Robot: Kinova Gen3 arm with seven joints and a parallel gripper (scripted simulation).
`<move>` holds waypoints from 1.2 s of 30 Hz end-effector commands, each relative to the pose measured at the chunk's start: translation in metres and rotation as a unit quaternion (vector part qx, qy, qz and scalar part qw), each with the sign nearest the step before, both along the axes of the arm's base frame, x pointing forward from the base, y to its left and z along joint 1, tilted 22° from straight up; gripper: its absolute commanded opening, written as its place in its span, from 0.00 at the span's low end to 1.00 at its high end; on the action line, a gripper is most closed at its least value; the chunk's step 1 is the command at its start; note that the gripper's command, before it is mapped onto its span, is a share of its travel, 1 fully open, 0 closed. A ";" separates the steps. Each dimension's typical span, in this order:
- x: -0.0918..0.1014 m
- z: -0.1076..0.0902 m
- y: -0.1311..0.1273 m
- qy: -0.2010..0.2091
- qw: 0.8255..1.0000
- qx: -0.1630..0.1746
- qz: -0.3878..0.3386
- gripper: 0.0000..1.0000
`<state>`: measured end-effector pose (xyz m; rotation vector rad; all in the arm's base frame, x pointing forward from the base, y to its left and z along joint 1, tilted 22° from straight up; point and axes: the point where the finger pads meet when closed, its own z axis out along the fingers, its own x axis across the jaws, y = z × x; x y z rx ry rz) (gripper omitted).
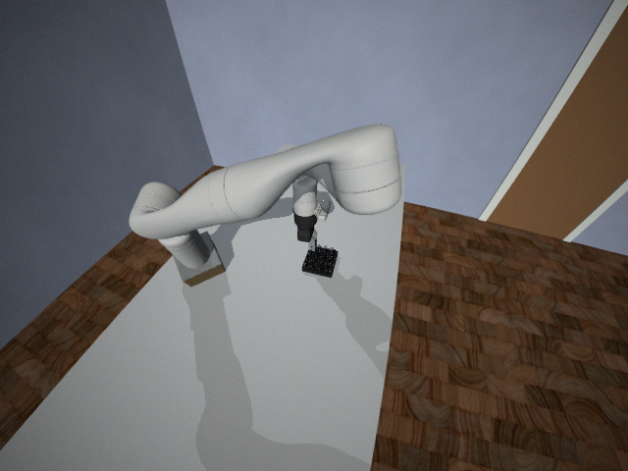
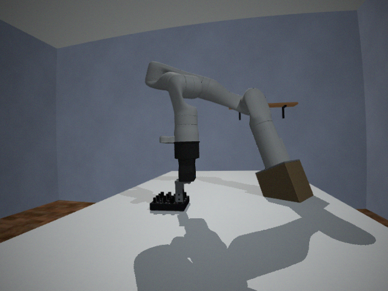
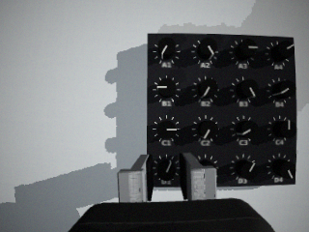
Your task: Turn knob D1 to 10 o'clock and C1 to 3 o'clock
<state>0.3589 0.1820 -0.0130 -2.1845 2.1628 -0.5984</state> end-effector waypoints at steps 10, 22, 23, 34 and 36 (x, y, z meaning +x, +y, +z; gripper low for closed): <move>0.000 0.001 0.001 -0.001 1.000 0.000 0.000 0.30; 0.000 0.001 0.001 -0.001 1.000 0.000 0.000 0.30; 0.000 0.001 0.001 -0.001 1.000 0.000 0.000 0.30; 0.000 0.001 0.001 -0.001 1.000 0.000 0.000 0.30; 0.000 0.001 0.001 -0.001 1.000 0.000 0.000 0.30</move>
